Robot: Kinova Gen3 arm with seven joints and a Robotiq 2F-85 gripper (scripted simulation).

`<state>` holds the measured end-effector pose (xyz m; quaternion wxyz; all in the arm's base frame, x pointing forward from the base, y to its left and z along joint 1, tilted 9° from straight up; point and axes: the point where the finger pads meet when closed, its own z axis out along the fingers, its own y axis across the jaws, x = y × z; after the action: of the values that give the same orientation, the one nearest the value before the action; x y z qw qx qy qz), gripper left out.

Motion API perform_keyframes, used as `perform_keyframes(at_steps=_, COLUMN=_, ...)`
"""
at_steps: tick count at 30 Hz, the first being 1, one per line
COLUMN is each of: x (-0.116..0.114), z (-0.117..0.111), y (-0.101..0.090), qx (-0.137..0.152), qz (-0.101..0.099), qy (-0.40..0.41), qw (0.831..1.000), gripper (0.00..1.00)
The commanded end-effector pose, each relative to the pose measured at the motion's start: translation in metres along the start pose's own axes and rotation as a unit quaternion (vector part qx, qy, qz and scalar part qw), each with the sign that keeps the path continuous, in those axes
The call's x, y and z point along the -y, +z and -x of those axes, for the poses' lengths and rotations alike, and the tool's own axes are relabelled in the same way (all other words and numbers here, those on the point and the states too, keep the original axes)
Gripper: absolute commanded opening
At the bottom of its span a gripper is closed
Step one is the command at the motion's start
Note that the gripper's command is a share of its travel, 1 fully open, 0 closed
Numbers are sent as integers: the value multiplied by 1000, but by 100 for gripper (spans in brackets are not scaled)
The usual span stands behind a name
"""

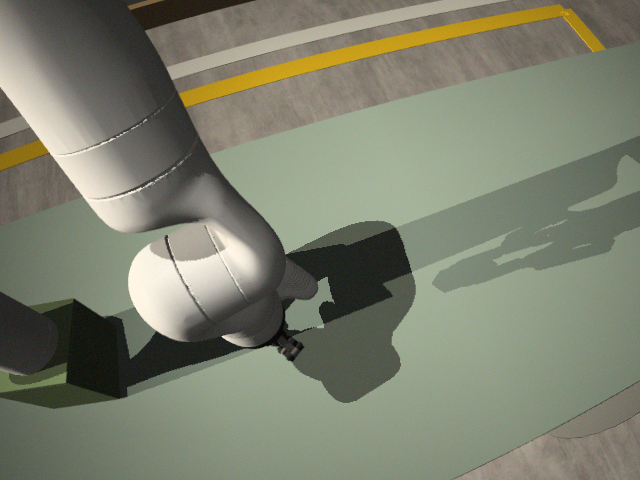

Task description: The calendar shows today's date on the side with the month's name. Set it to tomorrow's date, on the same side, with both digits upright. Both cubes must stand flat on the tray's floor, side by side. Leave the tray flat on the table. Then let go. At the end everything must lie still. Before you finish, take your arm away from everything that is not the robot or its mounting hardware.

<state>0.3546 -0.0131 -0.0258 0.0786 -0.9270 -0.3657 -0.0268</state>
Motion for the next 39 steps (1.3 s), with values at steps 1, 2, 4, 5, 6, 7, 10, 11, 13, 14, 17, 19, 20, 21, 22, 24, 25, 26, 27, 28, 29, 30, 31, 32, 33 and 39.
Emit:
perform_keyframes(at_steps=1, x=-1, z=1, y=0, qx=-1, qz=-1, qy=9, qw=1000, gripper=28)
perform_keyframes(at_steps=2, x=-1, z=1, y=0, qx=-1, qz=-1, qy=9, qw=1000, gripper=28)
perform_keyframes(at_steps=4, x=-1, z=1, y=0, qx=-1, qz=-1, qy=9, qw=1000, gripper=28)
perform_keyframes(at_steps=5, x=-1, z=1, y=0, qx=-1, qz=-1, qy=9, qw=1000, gripper=28)
perform_keyframes(at_steps=6, x=-1, z=1, y=0, qx=-1, qz=-1, qy=9, qw=1000, gripper=28)
perform_keyframes(at_steps=7, x=-1, z=1, y=0, qx=-1, qz=-1, qy=9, qw=1000, gripper=28)
perform_keyframes(at_steps=10, x=-1, z=1, y=0, qx=-1, qz=-1, qy=9, qw=1000, gripper=28)
perform_keyframes(at_steps=11, x=-1, z=1, y=1, qx=-1, qz=-1, qy=9, qw=1000, gripper=28)
perform_keyframes(at_steps=13, x=-1, z=1, y=1, qx=-1, qz=-1, qy=9, qw=1000, gripper=28)
perform_keyframes(at_steps=14, x=-1, z=1, y=1, qx=-1, qz=-1, qy=9, qw=1000, gripper=28)
perform_keyframes(at_steps=17, x=-1, z=1, y=4, qx=-1, qz=-1, qy=9, qw=1000, gripper=28)
perform_keyframes(at_steps=19, x=-2, z=0, y=8, qx=-2, qz=-1, qy=9, qw=1000, gripper=28)
perform_keyframes(at_steps=20, x=-2, z=0, y=10, qx=-2, qz=-1, qy=9, qw=1000, gripper=28)
perform_keyframes(at_steps=21, x=-2, z=0, y=13, qx=-2, qz=-1, qy=9, qw=1000, gripper=28)
perform_keyframes(at_steps=22, x=-2, z=0, y=16, qx=-2, qz=-1, qy=9, qw=1000, gripper=28)
perform_keyframes(at_steps=24, x=-3, z=0, y=22, qx=-2, qz=0, qy=8, qw=1000, gripper=28)
perform_keyframes(at_steps=25, x=-3, z=0, y=26, qx=-1, qz=1, qy=8, qw=1000, gripper=28)
perform_keyframes(at_steps=26, x=-4, z=0, y=30, qx=-1, qz=2, qy=8, qw=1000, gripper=28)
perform_keyframes(at_steps=27, x=-4, z=0, y=34, qx=-1, qz=2, qy=8, qw=1000, gripper=28)
perform_keyframes(at_steps=28, x=-4, z=0, y=38, qx=-1, qz=2, qy=8, qw=1000, gripper=28)
perform_keyframes(at_steps=29, x=-4, z=0, y=38, qx=-1, qz=2, qy=8, qw=1000, gripper=28)
perform_keyframes(at_steps=30, x=-4, z=0, y=38, qx=-1, qz=2, qy=8, qw=1000, gripper=28)
perform_keyframes(at_steps=31, x=-2, z=0, y=43, qx=-2, qz=-1, qy=9, qw=1000, gripper=28)
perform_keyframes(at_steps=32, x=-3, z=-1, y=47, qx=-2, qz=0, qy=8, qw=1000, gripper=28)
perform_keyframes(at_steps=33, x=-3, z=-1, y=51, qx=-2, qz=0, qy=8, qw=1000, gripper=28)
perform_keyframes(at_steps=39, x=-3, z=-1, y=74, qx=-2, qz=0, qy=8, qw=1000, gripper=28)
